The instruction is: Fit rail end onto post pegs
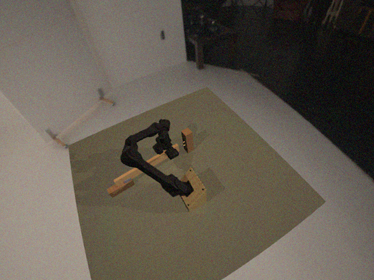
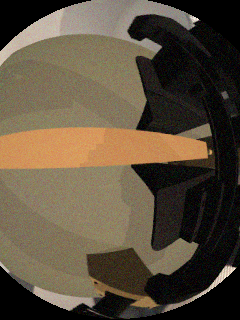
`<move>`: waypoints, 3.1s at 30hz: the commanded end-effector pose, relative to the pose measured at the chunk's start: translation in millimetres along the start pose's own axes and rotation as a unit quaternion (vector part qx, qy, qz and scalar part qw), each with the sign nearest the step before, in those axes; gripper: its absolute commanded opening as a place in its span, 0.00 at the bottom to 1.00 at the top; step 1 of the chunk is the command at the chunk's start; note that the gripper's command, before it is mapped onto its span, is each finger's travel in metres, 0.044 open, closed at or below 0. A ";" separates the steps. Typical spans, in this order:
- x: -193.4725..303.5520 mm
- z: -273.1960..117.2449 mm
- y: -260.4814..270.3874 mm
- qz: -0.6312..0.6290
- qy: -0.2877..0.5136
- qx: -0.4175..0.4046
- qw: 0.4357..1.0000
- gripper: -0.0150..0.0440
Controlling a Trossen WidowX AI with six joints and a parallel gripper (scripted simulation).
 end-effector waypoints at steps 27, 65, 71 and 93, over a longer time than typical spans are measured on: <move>2.1 -4.3 -1.3 0.000 0.000 0.004 1.000 0.25; 13.1 -4.3 -4.3 0.000 0.001 0.004 1.000 0.25; 14.9 -4.7 -4.6 0.000 0.001 0.004 1.000 0.25; 21.2 -3.7 -5.7 0.000 0.001 0.004 1.000 0.25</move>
Point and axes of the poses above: the point midway between the two fingers, 35 mm back from their tips, its own z axis out along the fingers, its own y axis across the jaws, x = y × z, the point moved 5 cm from there along -z, back along the fingers, and after that the axes turned 11 degrees about z, right-handed, at the moved point
